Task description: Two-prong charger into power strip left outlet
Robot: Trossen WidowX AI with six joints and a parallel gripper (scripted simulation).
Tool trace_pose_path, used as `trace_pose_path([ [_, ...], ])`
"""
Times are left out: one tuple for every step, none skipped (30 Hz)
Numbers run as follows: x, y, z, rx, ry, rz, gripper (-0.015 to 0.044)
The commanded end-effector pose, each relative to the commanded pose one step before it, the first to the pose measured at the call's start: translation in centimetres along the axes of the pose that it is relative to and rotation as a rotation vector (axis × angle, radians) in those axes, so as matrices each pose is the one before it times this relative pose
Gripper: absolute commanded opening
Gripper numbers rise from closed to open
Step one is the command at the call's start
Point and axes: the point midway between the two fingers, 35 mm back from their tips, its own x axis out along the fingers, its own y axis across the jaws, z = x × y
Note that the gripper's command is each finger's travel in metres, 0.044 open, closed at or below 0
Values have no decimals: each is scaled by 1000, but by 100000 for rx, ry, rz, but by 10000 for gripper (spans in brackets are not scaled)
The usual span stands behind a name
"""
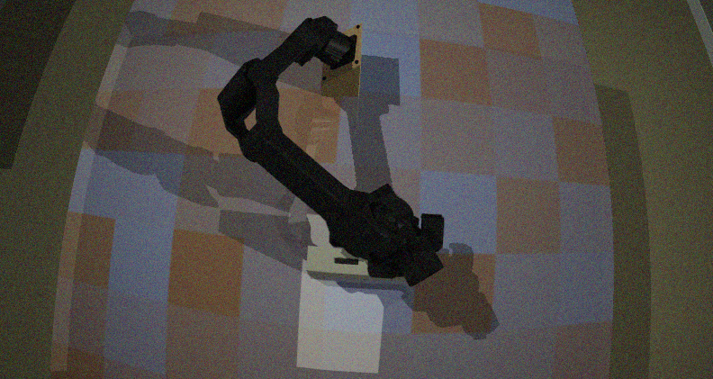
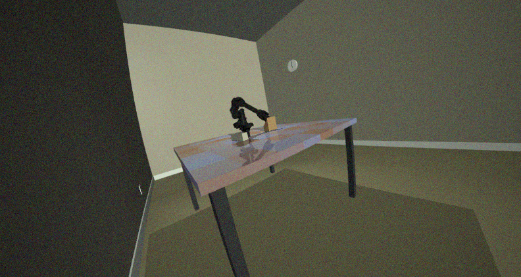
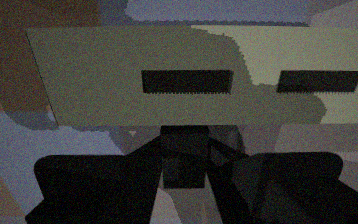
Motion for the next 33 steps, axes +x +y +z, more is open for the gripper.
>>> trace_pose_path([
  [-107, 24, 284, -55, -626, 53, 0],
  [-6, 0, 5, 0, 0, 0, 0],
  [-8, 0, 6, 0, 0, 0, 0],
  [-8, 0, 4, 0, 0, 0, 0],
  [-2, 0, 13, 0, 0, 0, 0],
  [-2, 0, 18, 1, -1, 0, 0],
  [-3, 0, 23, 1, -1, 0, 0],
  [-4, 0, 29, 1, -1, 0, 0],
  [-4, 0, 34, 1, -1, 0, 0],
  [-5, 0, 39, 1, -1, 0, 0],
  [-5, 0, 40, 1, -1, 0, 0],
  [-5, 0, 40, 1, -1, 0, 0],
  [-4, 0, 40, 1, -1, 0, 0],
  [-4, 0, 40, 1, -1, 0, 0],
  [-4, 0, 40, 1, -1, 0, 0],
  [-4, 0, 41, 1, -1, 0, 0],
  [-4, 0, 40, 1, -1, 0, 0],
  [-4, 0, 40, 1, -1, 0, 0],
  [-4, 0, 40, 1, -1, 0, 0],
  [-4, 0, 40, 1, -1, 0, 0],
  [-4, 0, 40, 1, -1, 0, 0],
  [-4, 0, 41, 1, -1, 0, 0],
  [-4, 0, 41, 1, -1, 0, 0],
  [-3, 0, 40, 1, -1, 0, 0],
  [-3, 0, 41, 1, -1, 0, 0],
  [-3, -1, 40, 1, -1, 0, 0],
  [-2, -1, 40, 1, -1, 0, 0],
  [-2, -1, 41, 1, -1, 0, 0],
  [-2, -1, 41, 1, -1, 0, 0],
  [-1, -1, 40, 1, -1, 0, 0],
  [-1, -1, 40, 1, -1, 0, 0],
  [-1, -1, 41, 1, -1, 0, 0],
  [0, -1, 41, 1, -1, 0, 0],
])
